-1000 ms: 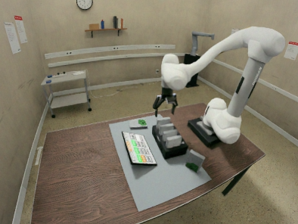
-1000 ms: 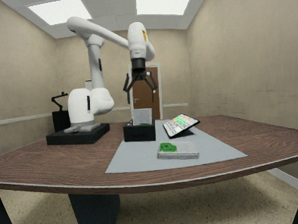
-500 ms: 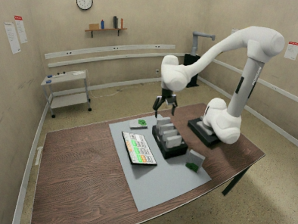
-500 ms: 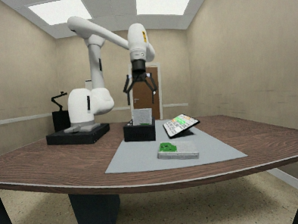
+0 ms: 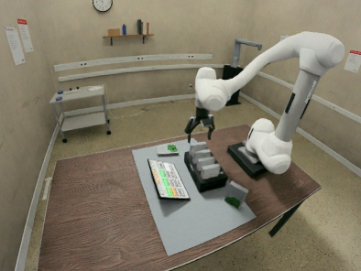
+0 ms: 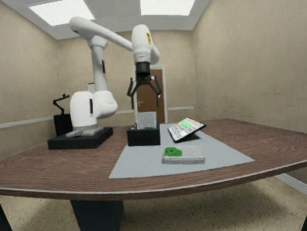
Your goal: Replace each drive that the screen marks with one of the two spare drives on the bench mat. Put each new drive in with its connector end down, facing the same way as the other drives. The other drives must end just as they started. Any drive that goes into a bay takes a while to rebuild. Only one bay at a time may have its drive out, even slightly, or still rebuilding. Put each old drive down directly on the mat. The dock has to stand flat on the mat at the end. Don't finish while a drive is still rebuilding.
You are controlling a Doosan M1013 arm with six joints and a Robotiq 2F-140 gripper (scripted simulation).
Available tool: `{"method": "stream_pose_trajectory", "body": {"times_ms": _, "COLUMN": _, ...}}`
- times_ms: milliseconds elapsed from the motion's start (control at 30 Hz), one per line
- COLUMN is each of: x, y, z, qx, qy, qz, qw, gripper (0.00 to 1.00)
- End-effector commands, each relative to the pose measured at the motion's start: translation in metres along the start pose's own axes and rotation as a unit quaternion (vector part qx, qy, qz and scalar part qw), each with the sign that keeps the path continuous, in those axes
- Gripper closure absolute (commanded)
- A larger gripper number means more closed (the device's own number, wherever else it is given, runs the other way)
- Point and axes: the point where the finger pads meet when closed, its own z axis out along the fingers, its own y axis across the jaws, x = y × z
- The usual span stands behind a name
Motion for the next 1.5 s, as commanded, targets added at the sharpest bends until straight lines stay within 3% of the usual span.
{"method": "stream_pose_trajectory", "body": {"times_ms": 0, "x": 0.0, "y": 0.0, "z": 0.0, "qx": 0.0, "qy": 0.0, "qz": 0.0, "qw": 1.0, "gripper": 0.11}}
{"method": "stream_pose_trajectory", "body": {"times_ms": 833, "x": 0.0, "y": 0.0, "z": 0.002, "qx": 0.0, "qy": 0.0, "qz": 0.0, "qw": 1.0, "gripper": 0.11}}
{"method": "stream_pose_trajectory", "body": {"times_ms": 1467, "x": 0.0, "y": 0.0, "z": 0.032, "qx": 0.0, "qy": 0.0, "qz": 0.0, "qw": 1.0, "gripper": 0.11}}
